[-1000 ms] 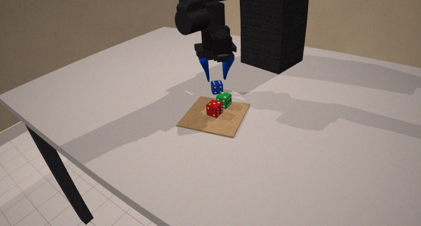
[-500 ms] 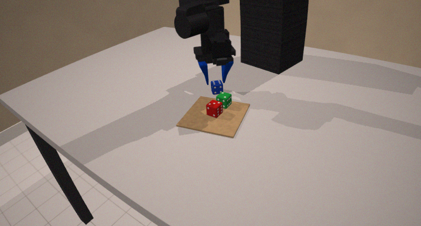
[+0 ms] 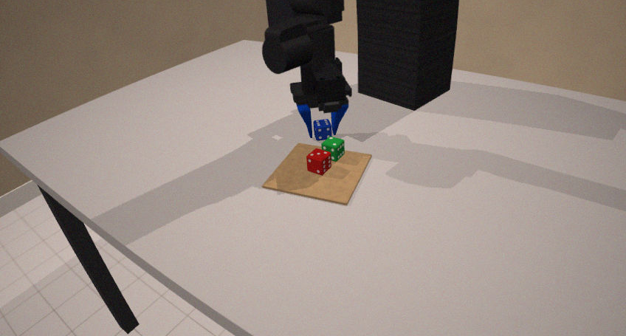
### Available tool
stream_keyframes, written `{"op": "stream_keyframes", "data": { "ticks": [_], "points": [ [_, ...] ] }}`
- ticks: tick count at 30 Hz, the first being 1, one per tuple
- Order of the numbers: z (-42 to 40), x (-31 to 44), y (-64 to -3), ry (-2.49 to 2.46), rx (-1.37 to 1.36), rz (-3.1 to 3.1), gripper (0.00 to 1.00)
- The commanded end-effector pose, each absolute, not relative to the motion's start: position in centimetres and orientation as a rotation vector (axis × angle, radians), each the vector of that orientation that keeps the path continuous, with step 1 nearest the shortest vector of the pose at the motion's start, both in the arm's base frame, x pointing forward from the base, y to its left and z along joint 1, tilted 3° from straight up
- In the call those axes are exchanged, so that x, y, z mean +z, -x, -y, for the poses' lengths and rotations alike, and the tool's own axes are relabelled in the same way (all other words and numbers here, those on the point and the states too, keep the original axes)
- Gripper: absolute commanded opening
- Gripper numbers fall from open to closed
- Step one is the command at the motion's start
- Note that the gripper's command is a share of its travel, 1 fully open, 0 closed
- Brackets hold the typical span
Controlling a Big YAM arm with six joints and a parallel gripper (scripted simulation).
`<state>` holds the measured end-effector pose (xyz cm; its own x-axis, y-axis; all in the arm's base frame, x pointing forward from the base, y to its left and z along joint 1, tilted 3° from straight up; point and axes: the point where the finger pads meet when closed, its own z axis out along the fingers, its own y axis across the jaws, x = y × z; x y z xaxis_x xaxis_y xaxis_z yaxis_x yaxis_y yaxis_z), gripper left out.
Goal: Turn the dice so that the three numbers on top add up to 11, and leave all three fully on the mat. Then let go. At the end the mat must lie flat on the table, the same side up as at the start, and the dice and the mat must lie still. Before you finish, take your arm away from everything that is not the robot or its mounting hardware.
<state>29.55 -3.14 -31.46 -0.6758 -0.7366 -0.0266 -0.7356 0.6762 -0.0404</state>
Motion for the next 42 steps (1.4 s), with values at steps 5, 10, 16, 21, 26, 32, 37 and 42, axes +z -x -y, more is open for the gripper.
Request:
{"op": "stream_keyframes", "data": {
  "ticks": [5, 10, 16, 21, 26, 32, 37, 42],
  "points": [
    [3.41, -31.45, -29.43, 1.24, -0.04, -2.836, 0.45],
    [3.41, -31.45, -29.43, 1.24, -0.04, -2.836, 0.45],
    [3.41, -31.45, -29.43, 1.24, -0.04, -2.836, 0.45],
    [3.41, -31.45, -29.43, 1.24, -0.04, -2.836, 0.45],
    [3.41, -31.45, -29.43, 1.24, -0.04, -2.836, 0.45],
    [3.41, -31.45, -29.43, 1.24, -0.04, -2.836, 0.45],
    [3.41, -31.45, -29.43, 1.24, -0.04, -2.836, 0.45],
    [3.42, -31.45, -29.43, 1.239, -0.04, -2.836, 0.26]
  ]
}}
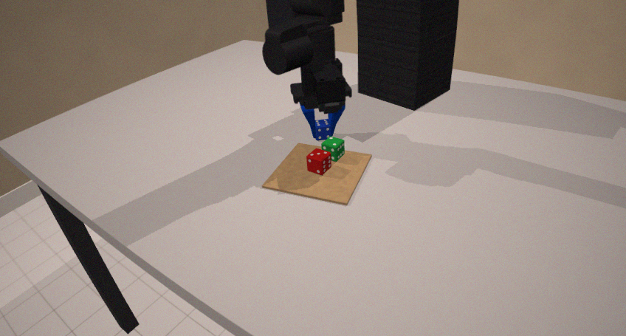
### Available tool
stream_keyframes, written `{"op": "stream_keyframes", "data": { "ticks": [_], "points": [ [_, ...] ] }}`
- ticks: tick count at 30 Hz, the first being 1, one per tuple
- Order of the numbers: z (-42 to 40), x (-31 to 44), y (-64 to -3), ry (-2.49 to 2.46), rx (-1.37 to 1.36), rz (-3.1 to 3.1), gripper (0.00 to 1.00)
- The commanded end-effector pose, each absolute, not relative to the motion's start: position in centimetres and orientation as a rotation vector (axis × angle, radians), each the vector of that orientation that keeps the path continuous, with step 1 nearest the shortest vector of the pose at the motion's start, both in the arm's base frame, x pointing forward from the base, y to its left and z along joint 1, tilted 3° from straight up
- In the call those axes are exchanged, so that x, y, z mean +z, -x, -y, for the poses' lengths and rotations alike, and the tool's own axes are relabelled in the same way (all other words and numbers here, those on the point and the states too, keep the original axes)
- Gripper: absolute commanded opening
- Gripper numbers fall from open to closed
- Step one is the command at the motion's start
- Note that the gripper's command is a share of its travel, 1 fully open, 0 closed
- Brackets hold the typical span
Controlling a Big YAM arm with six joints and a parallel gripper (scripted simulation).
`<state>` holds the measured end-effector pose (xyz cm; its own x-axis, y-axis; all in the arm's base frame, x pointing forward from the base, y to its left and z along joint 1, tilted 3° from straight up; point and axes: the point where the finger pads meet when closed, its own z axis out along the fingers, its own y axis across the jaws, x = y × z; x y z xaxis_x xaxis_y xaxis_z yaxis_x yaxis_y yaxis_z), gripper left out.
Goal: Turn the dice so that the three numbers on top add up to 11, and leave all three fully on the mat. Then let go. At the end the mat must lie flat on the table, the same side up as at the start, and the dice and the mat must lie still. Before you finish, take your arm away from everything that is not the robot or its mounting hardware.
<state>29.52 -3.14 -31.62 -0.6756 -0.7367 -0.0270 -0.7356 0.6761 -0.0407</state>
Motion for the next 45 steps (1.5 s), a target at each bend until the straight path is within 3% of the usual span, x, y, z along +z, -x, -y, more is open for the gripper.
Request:
{"op": "stream_keyframes", "data": {
  "ticks": [1, 32, 45],
  "points": [
    [3.4, -31.4, -29.4, 1.239, -0.04, -2.836, 0.26],
    [3.4, -31.4, -29.5, 1.239, -0.04, -2.836, 0.26],
    [3.3, -25.6, -29.2, 1.24, -0.039, -2.837, 0.26]
  ]
}}
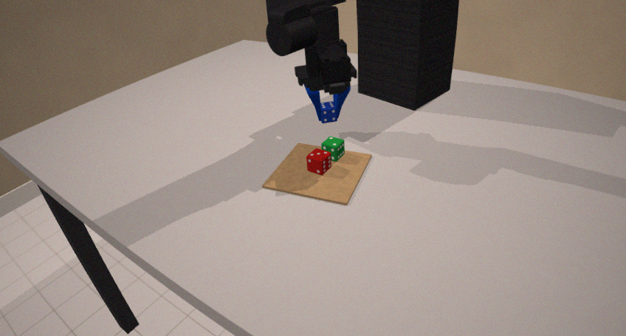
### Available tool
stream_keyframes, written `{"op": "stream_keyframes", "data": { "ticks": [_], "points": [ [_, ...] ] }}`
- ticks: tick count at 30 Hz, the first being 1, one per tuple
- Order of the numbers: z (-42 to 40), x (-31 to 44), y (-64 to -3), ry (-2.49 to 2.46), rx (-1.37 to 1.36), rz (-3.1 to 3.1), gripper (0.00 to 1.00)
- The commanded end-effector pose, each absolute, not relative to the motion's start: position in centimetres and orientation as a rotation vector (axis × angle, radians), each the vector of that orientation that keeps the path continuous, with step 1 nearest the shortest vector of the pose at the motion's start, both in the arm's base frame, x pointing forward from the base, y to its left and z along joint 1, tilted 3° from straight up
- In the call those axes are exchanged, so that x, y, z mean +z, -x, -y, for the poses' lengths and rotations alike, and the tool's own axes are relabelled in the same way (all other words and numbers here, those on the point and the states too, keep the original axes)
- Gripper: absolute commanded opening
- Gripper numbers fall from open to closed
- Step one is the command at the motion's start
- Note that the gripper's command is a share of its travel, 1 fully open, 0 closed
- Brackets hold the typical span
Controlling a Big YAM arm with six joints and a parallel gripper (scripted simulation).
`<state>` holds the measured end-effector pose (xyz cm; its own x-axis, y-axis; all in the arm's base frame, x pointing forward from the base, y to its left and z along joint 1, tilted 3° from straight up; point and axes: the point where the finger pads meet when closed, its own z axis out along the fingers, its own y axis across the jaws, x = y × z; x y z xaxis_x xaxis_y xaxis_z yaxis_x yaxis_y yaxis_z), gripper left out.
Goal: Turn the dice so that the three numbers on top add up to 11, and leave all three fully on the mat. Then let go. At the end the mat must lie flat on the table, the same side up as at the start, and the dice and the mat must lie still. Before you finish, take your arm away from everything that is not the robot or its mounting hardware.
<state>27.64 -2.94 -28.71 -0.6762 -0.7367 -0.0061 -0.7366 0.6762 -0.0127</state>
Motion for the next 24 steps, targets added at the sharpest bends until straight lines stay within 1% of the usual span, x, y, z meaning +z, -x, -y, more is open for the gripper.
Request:
{"op": "stream_keyframes", "data": {
  "ticks": [1, 6, 24],
  "points": [
    [3.3, -24.9, -29.2, 1.239, -0.04, -2.836, 0.26],
    [3.3, -21.9, -29.2, 1.238, -0.043, -2.833, 0.26],
    [2.7, -21.1, -30.3, 1.212, -0.047, -2.835, 0.26]
  ]
}}
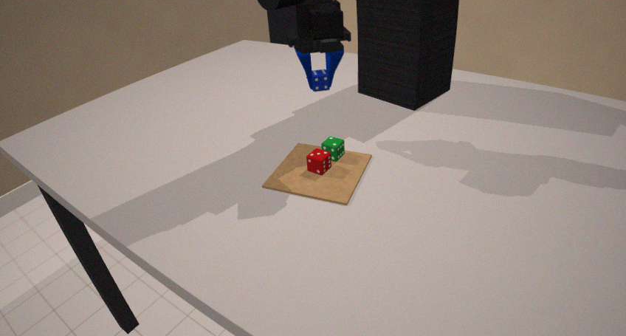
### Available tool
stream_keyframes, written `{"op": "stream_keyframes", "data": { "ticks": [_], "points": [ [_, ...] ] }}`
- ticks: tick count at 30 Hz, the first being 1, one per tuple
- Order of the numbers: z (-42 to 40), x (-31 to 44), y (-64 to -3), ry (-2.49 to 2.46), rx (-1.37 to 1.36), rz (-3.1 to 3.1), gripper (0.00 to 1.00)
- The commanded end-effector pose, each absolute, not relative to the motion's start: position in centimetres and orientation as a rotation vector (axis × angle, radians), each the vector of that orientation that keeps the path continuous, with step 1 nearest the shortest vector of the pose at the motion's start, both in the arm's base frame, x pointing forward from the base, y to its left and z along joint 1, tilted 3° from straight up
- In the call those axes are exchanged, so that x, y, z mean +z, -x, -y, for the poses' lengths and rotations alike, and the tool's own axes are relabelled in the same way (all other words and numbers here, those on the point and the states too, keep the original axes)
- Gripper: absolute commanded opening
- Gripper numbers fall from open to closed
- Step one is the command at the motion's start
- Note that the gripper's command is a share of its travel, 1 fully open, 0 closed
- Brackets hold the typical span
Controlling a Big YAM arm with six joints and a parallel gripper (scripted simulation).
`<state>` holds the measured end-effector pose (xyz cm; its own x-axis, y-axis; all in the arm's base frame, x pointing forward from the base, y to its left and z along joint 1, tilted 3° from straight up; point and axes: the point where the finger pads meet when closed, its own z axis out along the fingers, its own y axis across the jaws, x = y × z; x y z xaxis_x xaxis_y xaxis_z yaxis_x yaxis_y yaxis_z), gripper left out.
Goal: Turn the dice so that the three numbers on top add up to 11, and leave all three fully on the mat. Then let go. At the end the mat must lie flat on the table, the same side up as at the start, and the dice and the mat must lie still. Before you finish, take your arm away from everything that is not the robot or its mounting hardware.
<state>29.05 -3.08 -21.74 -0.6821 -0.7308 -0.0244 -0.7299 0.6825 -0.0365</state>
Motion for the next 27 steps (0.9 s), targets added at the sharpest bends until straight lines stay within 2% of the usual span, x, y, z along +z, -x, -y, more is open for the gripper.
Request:
{"op": "stream_keyframes", "data": {
  "ticks": [1, 4, 12, 19, 25, 27],
  "points": [
    [2.7, -21.1, -30.3, 1.212, -0.047, -2.835, 0.26],
    [2.0, -22.0, -31.5, 1.078, -0.028, -2.914, 0.26],
    [-0.8, -20.6, -39.2, 0.602, -0.033, -3.007, 0.26],
    [-2.2, -21.3, -40.8, 0.416, -0.022, -3.062, 0.26],
    [-4.6, -18.7, -45.5, 0.151, -0.01, -3.039, 0.26],
    [-4.5, -18.8, -45.0, 0.15, -0.011, -3.047, 0.26]
  ]
}}
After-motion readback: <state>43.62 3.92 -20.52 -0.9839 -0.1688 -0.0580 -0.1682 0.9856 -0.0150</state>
